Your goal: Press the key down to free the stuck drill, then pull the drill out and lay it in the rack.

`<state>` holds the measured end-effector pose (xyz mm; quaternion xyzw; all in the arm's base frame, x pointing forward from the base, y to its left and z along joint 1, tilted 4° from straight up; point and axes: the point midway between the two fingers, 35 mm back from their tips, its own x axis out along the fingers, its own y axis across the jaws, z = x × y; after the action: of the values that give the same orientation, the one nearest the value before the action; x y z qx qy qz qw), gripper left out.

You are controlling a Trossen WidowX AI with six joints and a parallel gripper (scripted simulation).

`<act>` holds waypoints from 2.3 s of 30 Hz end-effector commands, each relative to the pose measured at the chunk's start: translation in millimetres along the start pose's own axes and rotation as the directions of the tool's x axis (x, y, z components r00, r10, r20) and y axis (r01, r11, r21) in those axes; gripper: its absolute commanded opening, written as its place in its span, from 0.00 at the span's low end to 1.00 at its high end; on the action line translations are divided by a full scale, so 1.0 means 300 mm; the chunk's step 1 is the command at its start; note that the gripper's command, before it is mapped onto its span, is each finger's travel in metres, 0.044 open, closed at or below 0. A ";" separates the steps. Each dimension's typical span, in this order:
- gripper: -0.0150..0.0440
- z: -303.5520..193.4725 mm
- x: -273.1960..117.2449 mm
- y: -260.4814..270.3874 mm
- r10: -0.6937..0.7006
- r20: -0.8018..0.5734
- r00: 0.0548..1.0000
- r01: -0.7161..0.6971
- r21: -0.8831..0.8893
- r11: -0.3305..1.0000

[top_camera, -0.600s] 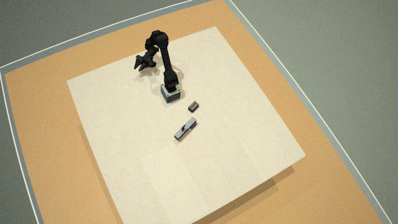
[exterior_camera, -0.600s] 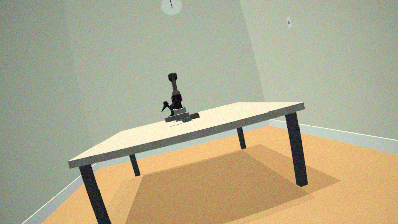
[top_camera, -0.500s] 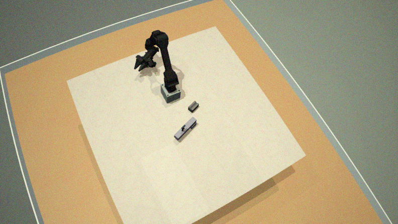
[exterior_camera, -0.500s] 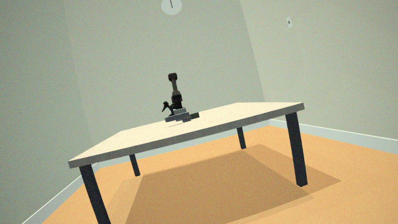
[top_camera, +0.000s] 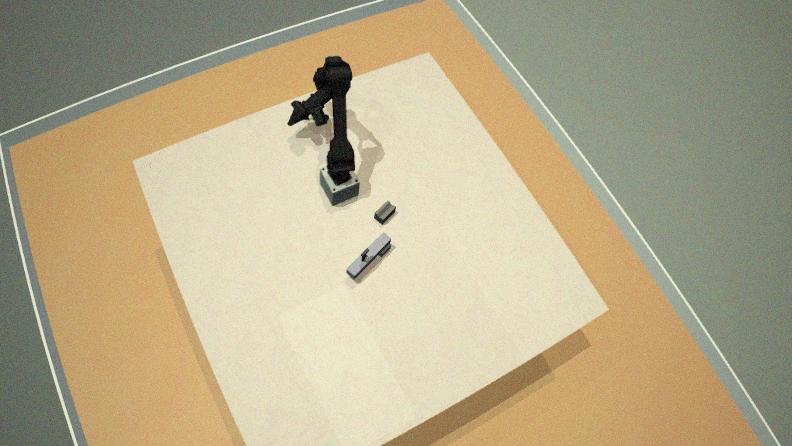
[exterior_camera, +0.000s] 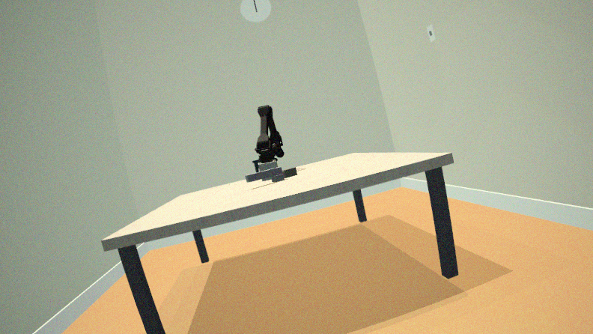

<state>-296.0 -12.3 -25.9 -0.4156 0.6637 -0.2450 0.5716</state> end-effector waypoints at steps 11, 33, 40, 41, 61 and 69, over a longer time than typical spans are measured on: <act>0.25 0.286 -0.571 0.238 0.362 -0.309 0.879 -0.417 -0.133 0.899; 0.25 1.297 -0.955 0.034 0.863 -0.190 0.467 -0.884 -0.078 0.461; 0.25 1.553 -0.875 -0.140 0.914 -0.067 0.400 -0.914 -0.108 0.392; 0.25 1.590 -0.854 -0.172 0.919 -0.045 0.393 -0.916 -0.113 0.386; 0.25 1.824 -0.146 -0.918 0.816 0.312 0.487 -0.828 -0.132 0.545; 0.25 1.763 -0.024 -1.011 0.784 0.322 0.531 -0.799 -0.120 0.590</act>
<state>297.9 -81.1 97.8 -0.0807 0.6671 0.0997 0.7339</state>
